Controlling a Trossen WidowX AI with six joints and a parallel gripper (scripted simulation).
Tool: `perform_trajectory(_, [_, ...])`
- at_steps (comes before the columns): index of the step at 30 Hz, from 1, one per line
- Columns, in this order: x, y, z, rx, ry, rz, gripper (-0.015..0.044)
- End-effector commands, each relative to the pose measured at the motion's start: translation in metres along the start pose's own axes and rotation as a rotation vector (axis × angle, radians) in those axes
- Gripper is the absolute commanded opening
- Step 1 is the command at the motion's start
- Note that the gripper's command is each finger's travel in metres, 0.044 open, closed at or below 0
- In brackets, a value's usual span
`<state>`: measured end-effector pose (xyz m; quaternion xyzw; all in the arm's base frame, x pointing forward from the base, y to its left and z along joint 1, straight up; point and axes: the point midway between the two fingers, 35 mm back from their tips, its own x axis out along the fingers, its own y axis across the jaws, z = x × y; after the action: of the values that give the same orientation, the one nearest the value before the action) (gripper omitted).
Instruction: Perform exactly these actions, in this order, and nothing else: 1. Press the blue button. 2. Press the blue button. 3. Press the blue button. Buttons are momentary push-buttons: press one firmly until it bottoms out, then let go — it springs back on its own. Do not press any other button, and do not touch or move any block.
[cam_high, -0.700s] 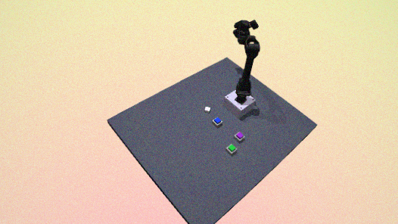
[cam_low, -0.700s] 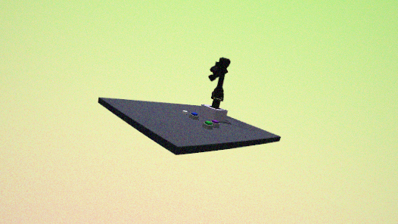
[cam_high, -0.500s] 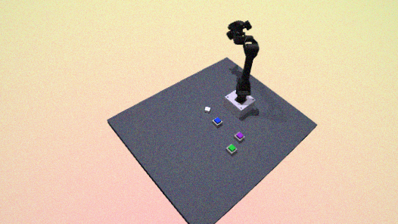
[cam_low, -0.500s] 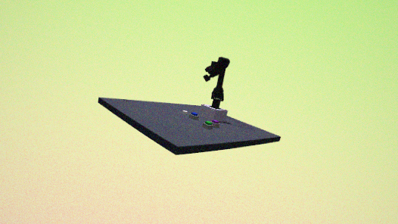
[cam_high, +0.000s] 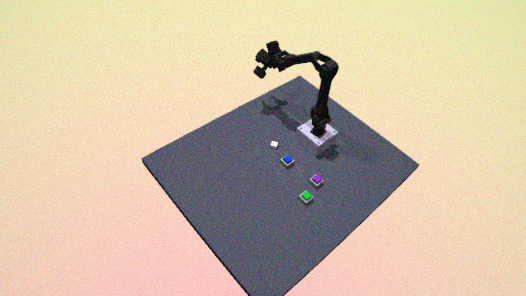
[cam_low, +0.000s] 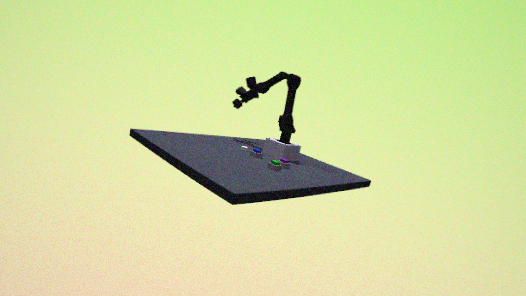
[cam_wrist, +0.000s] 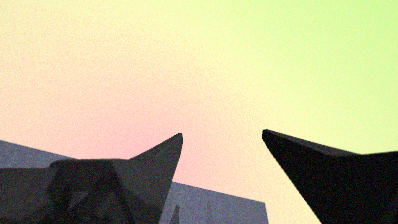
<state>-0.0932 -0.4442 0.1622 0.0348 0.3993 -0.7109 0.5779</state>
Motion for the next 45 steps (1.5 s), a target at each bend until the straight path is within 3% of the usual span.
perform_trajectory(1, [-0.026, 0.069, 0.016, -0.046, -0.01, 0.172, 0.04])
perform_trajectory(8, [-0.106, 0.201, 0.013, -0.204, 0.03, 0.513, 0.04])
perform_trajectory(15, [-0.208, 0.288, -0.031, -0.42, 0.116, 0.785, 0.04])
perform_trajectory(21, [-0.293, 0.318, -0.091, -0.647, 0.213, 0.946, 0.04])
perform_trajectory(28, [-0.371, 0.305, -0.169, -0.949, 0.329, 1.031, 0.04])
perform_trajectory(34, [-0.383, 0.297, -0.185, -1.015, 0.351, 1.033, 0.04])
perform_trajectory(40, [-0.353, 0.33, -0.224, -1.015, 0.352, 1.034, 0.0242])
perform_trajectory(45, [-0.351, 0.331, -0.226, -1.015, 0.352, 1.034, 0.0111])
